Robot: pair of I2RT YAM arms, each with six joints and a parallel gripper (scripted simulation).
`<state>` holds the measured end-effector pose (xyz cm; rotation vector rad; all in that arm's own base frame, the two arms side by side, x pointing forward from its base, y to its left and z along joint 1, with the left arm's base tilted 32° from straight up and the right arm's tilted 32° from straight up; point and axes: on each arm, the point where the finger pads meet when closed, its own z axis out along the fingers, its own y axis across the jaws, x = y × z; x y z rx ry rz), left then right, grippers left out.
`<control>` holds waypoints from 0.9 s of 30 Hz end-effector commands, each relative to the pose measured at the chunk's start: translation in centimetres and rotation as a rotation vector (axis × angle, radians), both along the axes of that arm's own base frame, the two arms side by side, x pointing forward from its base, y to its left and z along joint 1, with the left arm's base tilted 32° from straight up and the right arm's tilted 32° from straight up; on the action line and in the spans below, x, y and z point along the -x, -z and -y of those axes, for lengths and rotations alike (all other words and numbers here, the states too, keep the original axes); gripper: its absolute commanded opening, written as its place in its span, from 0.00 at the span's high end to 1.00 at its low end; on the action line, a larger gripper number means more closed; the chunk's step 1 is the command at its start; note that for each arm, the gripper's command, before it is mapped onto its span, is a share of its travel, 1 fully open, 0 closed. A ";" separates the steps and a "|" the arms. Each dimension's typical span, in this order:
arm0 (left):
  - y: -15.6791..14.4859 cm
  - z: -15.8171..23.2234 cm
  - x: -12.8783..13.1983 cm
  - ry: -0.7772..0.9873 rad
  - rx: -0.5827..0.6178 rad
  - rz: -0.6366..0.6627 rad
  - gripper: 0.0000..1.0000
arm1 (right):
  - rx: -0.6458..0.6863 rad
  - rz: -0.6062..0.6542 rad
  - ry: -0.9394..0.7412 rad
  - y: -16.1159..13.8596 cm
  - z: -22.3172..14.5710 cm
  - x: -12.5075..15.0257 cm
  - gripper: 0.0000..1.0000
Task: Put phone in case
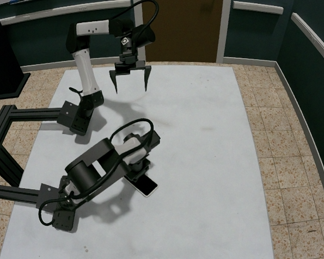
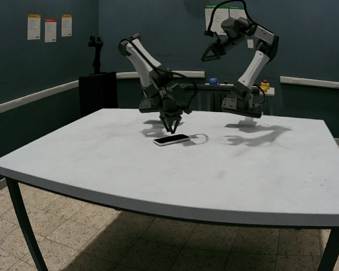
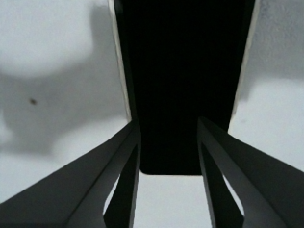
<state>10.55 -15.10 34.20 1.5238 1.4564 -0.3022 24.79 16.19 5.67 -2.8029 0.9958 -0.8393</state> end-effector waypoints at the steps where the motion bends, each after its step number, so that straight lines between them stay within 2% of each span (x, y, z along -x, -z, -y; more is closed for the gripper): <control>1: 0.5 -0.1 0.1 0.000 -0.010 -0.012 0.00 | -0.013 0.015 0.003 -0.5 -0.6 -1.0 0.65; 27: 0.5 -0.1 0.1 0.000 -0.010 -0.012 0.00 | -0.014 0.004 0.000 2.6 0.0 -2.0 0.65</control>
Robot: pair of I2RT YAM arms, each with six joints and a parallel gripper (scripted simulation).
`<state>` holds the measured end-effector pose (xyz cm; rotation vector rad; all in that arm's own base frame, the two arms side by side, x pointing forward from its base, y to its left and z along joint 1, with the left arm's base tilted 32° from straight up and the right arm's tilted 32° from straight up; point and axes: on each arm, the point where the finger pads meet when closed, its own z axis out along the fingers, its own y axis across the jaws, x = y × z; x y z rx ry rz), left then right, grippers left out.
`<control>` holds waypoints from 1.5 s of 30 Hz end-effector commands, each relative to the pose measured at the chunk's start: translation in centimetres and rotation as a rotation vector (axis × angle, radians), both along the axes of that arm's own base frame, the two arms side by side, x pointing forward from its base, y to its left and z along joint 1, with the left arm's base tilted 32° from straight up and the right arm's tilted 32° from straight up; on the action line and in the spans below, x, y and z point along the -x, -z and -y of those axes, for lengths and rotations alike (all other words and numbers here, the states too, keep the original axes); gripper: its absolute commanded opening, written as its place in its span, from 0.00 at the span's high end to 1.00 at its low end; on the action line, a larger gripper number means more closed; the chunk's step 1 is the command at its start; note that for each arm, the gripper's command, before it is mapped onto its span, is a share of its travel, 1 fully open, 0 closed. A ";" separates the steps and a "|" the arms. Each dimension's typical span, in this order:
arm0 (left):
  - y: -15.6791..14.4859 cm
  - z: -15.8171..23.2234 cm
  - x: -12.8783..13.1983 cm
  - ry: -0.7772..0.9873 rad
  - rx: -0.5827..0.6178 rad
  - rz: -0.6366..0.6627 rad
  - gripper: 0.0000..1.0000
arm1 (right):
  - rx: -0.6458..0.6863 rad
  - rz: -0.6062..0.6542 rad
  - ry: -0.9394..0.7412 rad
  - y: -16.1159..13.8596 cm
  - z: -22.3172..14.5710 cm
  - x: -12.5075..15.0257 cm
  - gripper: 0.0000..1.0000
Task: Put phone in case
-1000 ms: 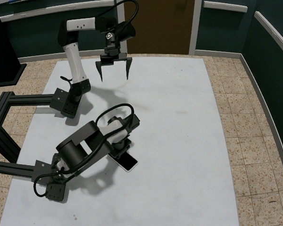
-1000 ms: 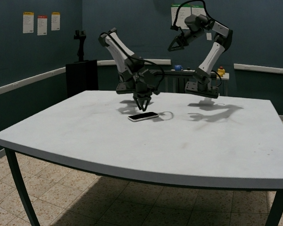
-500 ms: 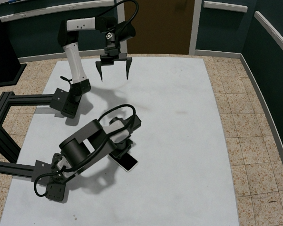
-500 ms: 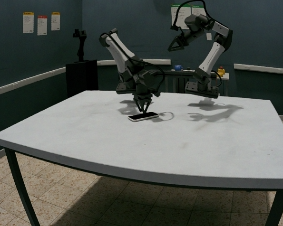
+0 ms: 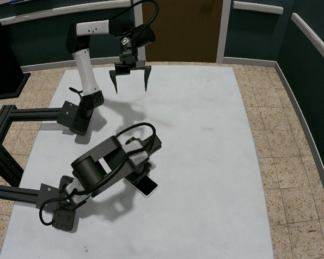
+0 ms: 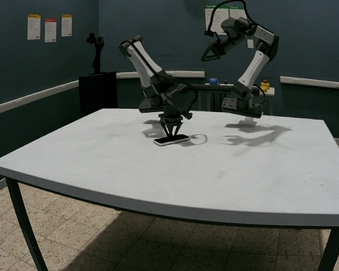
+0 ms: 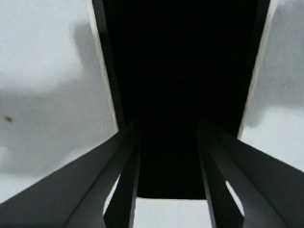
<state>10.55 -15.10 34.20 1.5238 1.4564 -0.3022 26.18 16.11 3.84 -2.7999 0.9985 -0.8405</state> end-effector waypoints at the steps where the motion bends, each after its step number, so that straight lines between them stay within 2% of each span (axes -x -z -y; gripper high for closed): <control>1: 0.5 -0.1 0.1 0.000 -0.010 -0.012 0.00 | -0.012 0.002 -0.002 0.9 -0.1 -0.7 0.65; 9: 0.5 -0.1 0.1 0.000 -0.010 -0.012 0.00 | -0.012 0.002 -0.002 1.4 0.0 -1.0 0.65; 15: 0.5 -0.1 0.1 0.000 -0.010 -0.012 0.00 | -0.032 0.032 0.004 -2.8 -0.9 0.8 0.65; 20: 0.5 -0.1 0.1 0.000 -0.010 -0.012 0.00 | -0.034 0.032 0.006 -3.1 -1.0 1.0 0.65; 21: 0.5 -0.1 0.1 0.000 -0.010 -0.012 0.00 | -0.058 0.034 0.010 -3.2 -1.4 0.9 0.53; 23: 0.5 -0.1 0.1 0.000 -0.010 -0.012 0.00 | -0.058 0.034 0.010 -3.2 -1.4 0.9 0.53; 24: 0.5 -0.1 0.1 0.000 -0.010 -0.012 0.00 | -0.078 0.028 0.020 -3.1 -1.6 1.0 0.42; 27: 0.5 -0.1 0.1 0.000 -0.010 -0.012 0.00 | -0.190 0.040 0.124 -2.9 -1.6 1.1 0.08; 28: 0.5 -0.1 0.1 0.000 -0.010 -0.012 0.00 | -0.246 0.048 0.166 -3.1 -1.7 1.2 0.00; 31: 0.5 -0.1 0.1 0.000 -0.010 -0.012 0.00 | -0.415 0.084 0.306 -4.1 -1.3 1.4 0.00; 36: 0.5 -0.1 0.1 0.000 -0.010 -0.012 0.00 | -0.624 0.123 0.446 -5.2 -1.5 2.4 0.00; 38: 0.5 -0.1 0.1 0.000 -0.010 -0.012 0.00 | -0.701 0.155 0.516 -5.8 -1.2 2.5 0.00; 40: 0.5 -0.1 0.1 0.000 -0.010 -0.012 0.00 | -0.701 0.155 0.516 -5.8 -1.2 2.5 0.00; 45: 0.5 -0.1 0.1 0.000 -0.010 -0.012 0.00 | -0.931 0.208 0.698 -6.9 -0.7 3.1 0.00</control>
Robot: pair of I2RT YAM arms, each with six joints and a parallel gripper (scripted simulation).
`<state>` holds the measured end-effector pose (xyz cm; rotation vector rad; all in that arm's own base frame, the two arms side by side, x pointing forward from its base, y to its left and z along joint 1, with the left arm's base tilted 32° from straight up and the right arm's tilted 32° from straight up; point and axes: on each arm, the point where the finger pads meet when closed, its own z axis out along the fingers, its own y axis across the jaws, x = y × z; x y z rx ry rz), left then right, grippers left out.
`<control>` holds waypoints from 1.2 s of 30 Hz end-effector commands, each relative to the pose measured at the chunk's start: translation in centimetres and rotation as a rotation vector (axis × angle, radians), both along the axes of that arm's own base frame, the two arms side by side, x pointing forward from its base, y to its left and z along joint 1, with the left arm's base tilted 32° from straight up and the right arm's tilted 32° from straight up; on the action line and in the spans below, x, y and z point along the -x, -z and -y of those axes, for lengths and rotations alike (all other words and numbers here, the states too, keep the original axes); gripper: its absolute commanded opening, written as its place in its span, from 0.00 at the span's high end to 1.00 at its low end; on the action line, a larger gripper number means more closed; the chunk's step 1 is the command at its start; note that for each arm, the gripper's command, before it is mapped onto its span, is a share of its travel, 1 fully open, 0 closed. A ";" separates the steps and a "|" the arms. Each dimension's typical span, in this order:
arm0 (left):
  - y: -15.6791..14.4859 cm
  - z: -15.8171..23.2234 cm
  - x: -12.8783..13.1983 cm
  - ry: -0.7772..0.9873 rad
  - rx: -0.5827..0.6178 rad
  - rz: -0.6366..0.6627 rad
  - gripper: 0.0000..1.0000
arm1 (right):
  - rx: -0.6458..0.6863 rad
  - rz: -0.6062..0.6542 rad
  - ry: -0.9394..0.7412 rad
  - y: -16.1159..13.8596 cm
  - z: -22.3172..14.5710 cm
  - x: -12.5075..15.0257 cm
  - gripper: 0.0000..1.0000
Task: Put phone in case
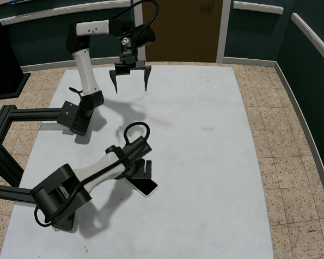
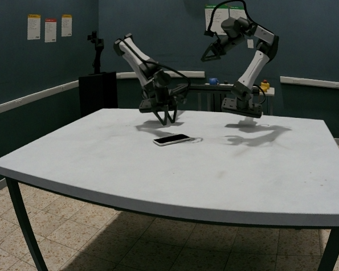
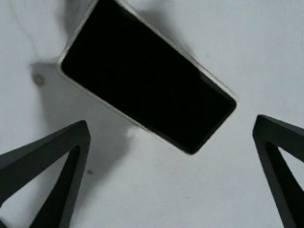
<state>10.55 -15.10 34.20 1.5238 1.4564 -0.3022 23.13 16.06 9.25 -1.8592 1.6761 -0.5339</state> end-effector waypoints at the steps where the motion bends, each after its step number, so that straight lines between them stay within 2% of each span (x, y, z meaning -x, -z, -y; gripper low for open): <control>1: 0.5 -0.1 0.1 0.000 -0.010 -0.012 0.00 | -0.246 0.081 0.183 -1.7 -0.7 0.2 0.00; 9: 0.5 -0.1 0.1 0.000 -0.010 -0.012 0.00 | -0.569 0.157 0.435 -3.3 0.0 1.1 0.00; 12: 0.5 -0.1 0.1 0.000 -0.010 -0.012 0.00 | -0.595 0.162 0.464 -3.2 0.1 1.3 0.00; 19: 0.5 -0.1 0.1 0.000 -0.010 -0.012 0.00 | -0.777 0.195 0.574 -4.1 -0.1 2.3 0.00; 36: 0.5 -0.1 0.1 0.000 -0.010 -0.012 0.00 | -0.771 0.179 0.553 -3.8 -0.5 2.9 0.00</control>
